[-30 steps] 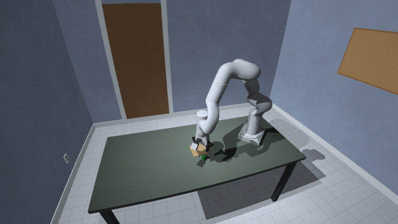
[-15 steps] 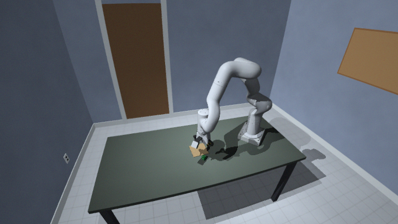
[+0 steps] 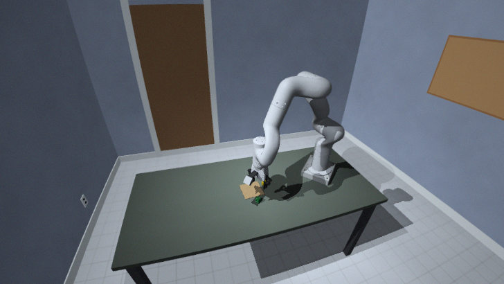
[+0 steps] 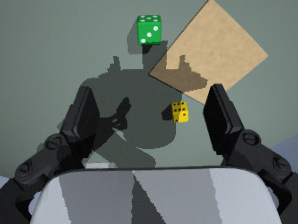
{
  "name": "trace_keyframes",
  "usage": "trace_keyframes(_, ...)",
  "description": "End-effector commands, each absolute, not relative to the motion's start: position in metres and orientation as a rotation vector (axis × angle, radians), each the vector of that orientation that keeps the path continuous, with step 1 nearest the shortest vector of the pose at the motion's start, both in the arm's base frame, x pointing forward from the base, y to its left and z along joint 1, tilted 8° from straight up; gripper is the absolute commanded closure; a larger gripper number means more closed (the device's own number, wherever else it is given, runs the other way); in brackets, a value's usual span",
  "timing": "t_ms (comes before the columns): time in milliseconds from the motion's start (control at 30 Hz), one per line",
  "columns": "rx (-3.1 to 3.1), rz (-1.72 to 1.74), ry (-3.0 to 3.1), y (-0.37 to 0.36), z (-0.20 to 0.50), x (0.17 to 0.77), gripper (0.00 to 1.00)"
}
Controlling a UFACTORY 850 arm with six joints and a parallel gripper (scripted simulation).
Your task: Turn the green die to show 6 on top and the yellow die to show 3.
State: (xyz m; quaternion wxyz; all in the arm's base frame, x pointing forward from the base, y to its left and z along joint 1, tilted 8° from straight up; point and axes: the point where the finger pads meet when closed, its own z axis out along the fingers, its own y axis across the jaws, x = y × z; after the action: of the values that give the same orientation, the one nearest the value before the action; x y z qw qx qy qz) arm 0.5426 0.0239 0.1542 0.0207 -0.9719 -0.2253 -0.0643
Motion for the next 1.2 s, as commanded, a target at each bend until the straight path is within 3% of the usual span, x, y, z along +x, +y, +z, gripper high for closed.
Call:
trace_keyframes(0, -3.014, -0.202, -0.698, 0.024, 0.155, 0.543, 0.0)
trace_keyframes(267, -3.031, -0.2, -0.599, 0.024, 0.153, 0.544, 0.0)
trace_keyframes(1167, -2.953, -0.149, 0.725, 0.025, 0.127, 0.547, 0.0)
